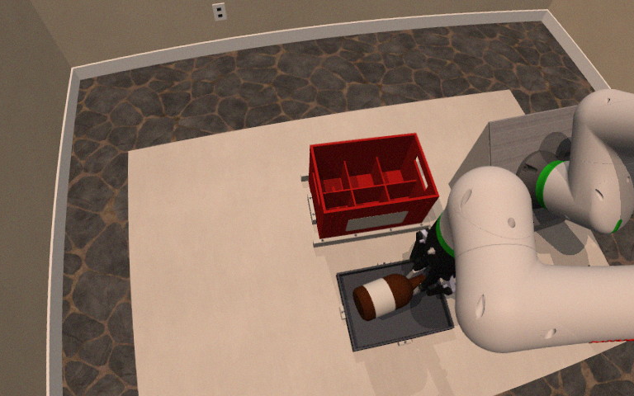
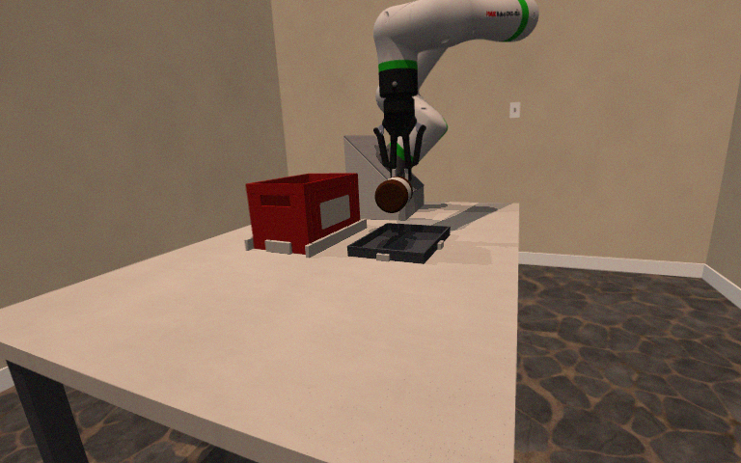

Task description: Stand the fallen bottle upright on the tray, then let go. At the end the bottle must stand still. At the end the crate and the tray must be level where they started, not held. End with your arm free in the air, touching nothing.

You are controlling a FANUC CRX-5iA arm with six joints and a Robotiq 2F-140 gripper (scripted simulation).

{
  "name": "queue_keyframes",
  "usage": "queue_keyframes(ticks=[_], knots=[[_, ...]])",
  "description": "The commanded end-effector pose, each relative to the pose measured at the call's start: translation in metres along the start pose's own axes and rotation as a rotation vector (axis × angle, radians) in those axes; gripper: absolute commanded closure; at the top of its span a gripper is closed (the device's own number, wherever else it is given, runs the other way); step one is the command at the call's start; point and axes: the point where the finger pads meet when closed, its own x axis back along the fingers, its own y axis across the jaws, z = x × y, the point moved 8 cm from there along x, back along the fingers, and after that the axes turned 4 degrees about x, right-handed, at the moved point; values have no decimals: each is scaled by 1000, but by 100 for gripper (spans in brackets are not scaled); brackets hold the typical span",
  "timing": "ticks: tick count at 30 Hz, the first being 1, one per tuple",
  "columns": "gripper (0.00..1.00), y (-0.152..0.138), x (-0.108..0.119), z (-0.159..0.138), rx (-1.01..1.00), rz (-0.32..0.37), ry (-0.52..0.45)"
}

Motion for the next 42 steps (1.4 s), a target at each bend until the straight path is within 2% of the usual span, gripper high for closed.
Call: queue_keyframes(ticks=[1, 13, 42], knots=[[100, 0, 4, 0, 0, 0, 0], [100, 0, 24, 0, 0, 0, 0], [100, 0, 50, 0, 0, 0, 0]])
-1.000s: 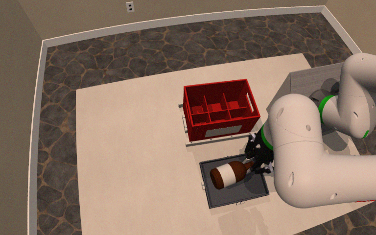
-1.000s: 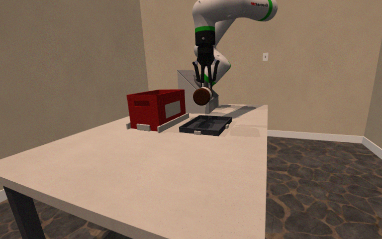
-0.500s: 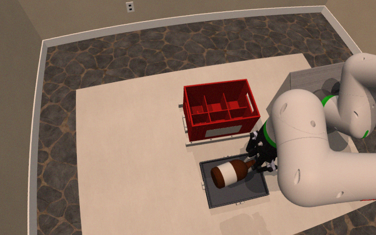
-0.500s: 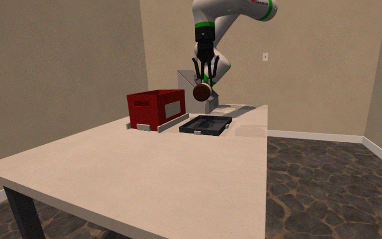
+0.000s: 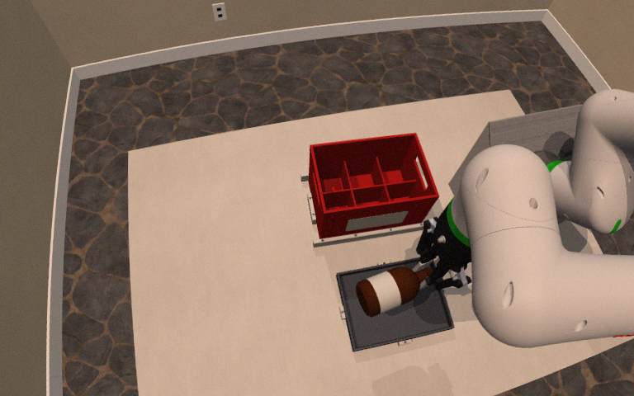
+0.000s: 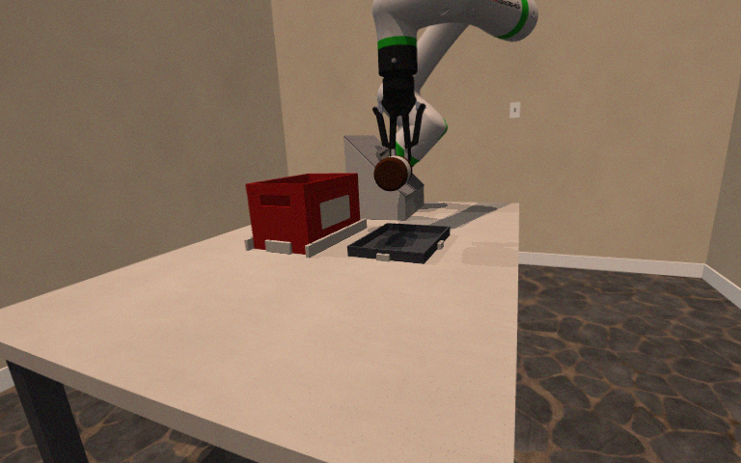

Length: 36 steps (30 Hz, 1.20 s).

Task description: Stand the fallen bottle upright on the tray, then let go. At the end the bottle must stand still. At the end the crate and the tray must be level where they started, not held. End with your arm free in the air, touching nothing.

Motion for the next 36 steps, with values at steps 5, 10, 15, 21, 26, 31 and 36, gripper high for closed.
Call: queue_keyframes(ticks=[5, 10, 15, 21, 26, 31, 36], knots=[[100, 0, 4, 0, 0, 0, 0], [100, 0, 5, 0, 0, 0, 0], [100, 0, 7, 0, 0, 0, 0], [100, 0, 7, 0, 0, 0, 0], [100, 0, 8, 0, 0, 0, 0], [100, 0, 8, 0, 0, 0, 0], [100, 0, 8, 0, 0, 0, 0]])
